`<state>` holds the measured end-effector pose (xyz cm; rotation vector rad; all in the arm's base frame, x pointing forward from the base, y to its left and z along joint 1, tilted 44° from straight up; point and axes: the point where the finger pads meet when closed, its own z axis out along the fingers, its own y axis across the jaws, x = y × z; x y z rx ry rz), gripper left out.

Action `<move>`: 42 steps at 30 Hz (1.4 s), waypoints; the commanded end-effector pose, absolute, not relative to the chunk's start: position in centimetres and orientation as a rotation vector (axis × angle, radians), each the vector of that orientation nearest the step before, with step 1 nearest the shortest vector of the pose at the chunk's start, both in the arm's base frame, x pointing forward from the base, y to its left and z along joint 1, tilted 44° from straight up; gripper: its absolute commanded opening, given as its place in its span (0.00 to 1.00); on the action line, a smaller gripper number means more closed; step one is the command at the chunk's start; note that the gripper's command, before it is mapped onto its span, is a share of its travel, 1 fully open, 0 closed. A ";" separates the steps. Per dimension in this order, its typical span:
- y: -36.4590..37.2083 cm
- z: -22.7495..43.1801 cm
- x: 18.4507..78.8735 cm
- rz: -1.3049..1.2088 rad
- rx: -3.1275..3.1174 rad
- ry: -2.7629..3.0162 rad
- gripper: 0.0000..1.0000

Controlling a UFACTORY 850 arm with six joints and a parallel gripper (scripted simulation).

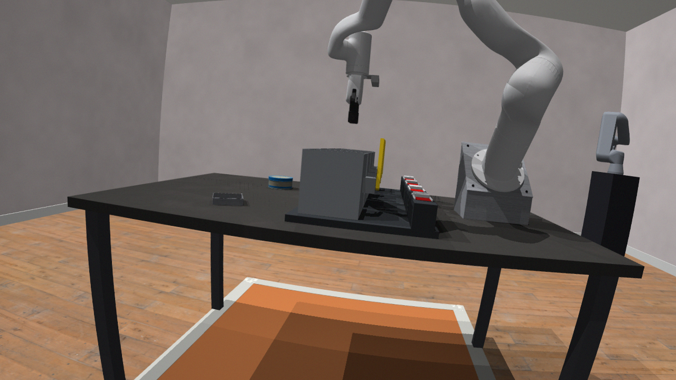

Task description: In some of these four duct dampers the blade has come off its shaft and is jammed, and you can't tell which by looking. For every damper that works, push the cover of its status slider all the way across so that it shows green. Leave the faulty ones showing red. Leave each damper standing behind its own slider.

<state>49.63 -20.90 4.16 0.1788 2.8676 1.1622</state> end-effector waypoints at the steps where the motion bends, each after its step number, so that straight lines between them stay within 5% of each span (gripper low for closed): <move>1: -18.2 7.3 50.4 1.156 0.182 2.868 0.39; 19: -9.8 15.0 50.9 1.160 0.181 2.866 0.39; 42: -9.8 15.0 50.8 1.160 0.181 2.866 0.39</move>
